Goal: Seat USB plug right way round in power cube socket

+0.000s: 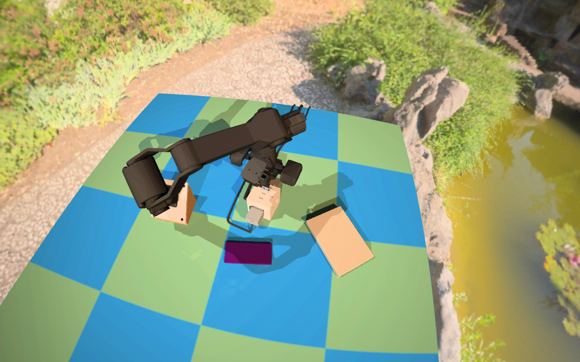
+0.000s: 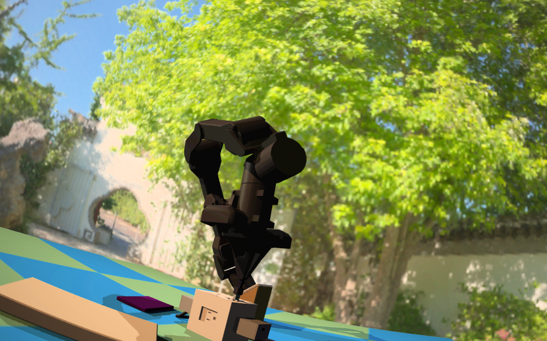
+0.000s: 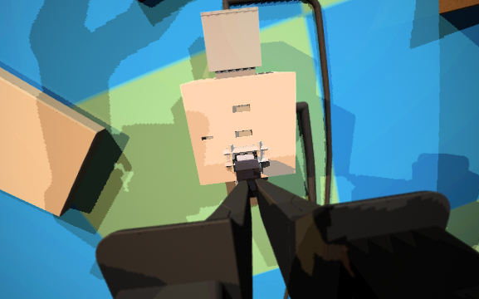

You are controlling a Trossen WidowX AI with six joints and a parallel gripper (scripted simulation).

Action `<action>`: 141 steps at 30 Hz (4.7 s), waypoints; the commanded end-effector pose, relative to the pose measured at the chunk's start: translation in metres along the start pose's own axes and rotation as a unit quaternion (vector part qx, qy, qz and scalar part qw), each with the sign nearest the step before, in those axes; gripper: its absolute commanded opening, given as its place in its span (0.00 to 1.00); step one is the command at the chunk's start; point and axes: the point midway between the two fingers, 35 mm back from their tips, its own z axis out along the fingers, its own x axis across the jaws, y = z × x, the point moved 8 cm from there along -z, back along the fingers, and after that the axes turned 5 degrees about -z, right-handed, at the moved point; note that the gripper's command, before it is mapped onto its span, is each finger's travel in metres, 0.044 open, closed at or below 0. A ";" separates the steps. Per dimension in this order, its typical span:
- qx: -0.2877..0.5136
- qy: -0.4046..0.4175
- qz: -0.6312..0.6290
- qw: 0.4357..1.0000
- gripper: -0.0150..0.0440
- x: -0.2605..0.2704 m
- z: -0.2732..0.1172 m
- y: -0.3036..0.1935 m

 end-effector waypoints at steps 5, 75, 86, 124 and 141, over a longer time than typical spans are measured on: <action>0.000 -0.001 -0.003 1.000 0.25 -0.001 0.002 0.000; 0.000 -0.001 -0.003 1.000 0.25 -0.001 0.010 0.001; 0.000 -0.001 -0.003 1.000 0.25 -0.001 0.011 0.001; 0.000 -0.001 -0.003 1.000 0.25 -0.001 0.013 0.001; 0.005 0.000 -0.001 1.000 0.42 -0.001 0.010 0.000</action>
